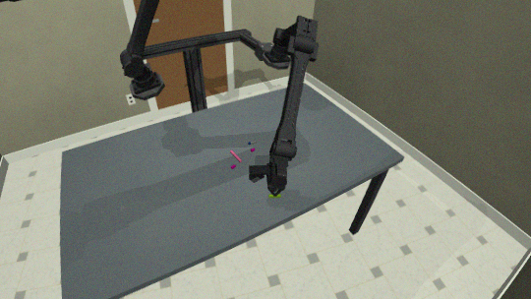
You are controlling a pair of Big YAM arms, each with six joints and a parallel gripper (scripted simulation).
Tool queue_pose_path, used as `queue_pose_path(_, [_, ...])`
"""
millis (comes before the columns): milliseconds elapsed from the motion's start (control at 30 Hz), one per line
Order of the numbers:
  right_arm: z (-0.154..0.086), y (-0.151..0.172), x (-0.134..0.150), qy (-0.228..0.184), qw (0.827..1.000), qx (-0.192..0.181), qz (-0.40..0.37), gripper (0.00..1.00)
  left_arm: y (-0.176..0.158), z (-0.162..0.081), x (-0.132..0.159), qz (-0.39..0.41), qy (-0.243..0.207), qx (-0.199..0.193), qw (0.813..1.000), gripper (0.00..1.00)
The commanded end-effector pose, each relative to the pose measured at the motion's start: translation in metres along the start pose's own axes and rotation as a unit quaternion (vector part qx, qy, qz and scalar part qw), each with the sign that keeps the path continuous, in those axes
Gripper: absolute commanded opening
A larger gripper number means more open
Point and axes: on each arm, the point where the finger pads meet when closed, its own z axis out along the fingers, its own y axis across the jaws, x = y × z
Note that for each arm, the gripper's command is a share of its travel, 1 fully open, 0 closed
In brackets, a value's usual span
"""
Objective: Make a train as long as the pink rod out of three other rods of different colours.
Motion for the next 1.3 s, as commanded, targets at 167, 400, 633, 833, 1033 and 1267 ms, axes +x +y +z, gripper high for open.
queue_pose_path(167, [-0.0075,-0.0109,-0.0238,-0.031,0.999,0.012,0.005,1.0,0.0241,-0.0066,0.0057,-0.006,-0.003,-0.023,1.0,0.23])
queue_pose_path(400, [-0.0075,-0.0109,-0.0238,-0.031,0.999,0.012,0.005,1.0,0.0241,-0.0066,0.0057,-0.006,-0.003,-0.023,1.0,0.23])
queue_pose_path(633, [-0.0075,-0.0109,-0.0238,-0.031,0.999,0.012,0.005,1.0,0.0241,-0.0066,0.0057,-0.006,-0.003,-0.023,1.0,0.23])
queue_pose_path(833, [-0.0075,-0.0109,-0.0238,-0.031,0.999,0.012,0.005,1.0,0.0241,-0.0066,0.0057,-0.006,-0.003,-0.023,1.0,0.23])
queue_pose_path(1033, [-0.0075,-0.0109,-0.0238,-0.031,0.999,0.012,0.005,1.0,0.0224,-0.0042,0.0117,-0.007,-0.002,-0.019,1.0,0.23])
queue_pose_path(1267, [-0.0075,-0.0109,-0.0238,-0.031,0.999,0.012,0.005,1.0,0.0207,-0.0056,0.0048,0.001,-0.003,-0.014,1.0,0.23])
